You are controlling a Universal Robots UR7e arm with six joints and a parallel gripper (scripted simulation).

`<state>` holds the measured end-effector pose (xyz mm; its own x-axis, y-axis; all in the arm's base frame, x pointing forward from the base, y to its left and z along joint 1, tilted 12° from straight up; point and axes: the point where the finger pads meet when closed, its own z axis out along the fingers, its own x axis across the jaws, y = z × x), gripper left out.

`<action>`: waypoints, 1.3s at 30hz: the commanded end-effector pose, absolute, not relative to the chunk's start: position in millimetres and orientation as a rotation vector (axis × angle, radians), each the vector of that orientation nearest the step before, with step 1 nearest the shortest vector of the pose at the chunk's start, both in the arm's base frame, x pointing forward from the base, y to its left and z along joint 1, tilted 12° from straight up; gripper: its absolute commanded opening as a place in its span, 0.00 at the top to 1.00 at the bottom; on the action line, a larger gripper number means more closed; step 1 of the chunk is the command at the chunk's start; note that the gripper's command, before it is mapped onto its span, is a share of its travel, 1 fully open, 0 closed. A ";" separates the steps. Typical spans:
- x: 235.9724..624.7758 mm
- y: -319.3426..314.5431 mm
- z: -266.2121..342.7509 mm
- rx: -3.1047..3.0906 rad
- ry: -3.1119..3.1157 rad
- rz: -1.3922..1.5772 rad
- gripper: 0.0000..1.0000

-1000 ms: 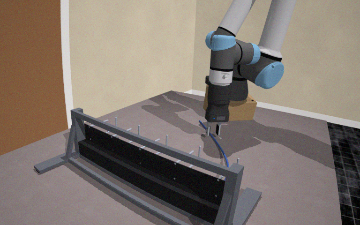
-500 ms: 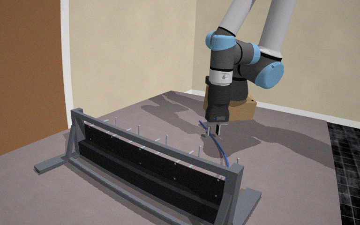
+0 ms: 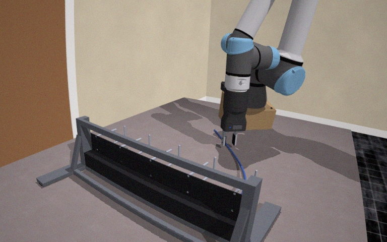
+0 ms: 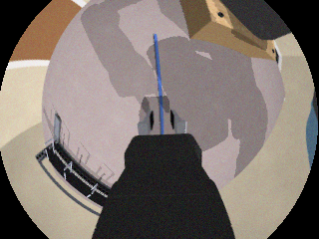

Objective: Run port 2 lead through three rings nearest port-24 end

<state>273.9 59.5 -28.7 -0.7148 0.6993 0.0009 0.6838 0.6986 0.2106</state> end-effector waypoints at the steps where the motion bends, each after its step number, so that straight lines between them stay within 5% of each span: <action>1: 274.2 59.4 -28.5 1.151 2.821 0.301 0.33; 39: 275.4 60.5 -36.0 1.151 2.821 0.301 0.33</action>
<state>274.9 60.4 -35.0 -0.7148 0.6993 0.0008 0.6838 0.6986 0.2106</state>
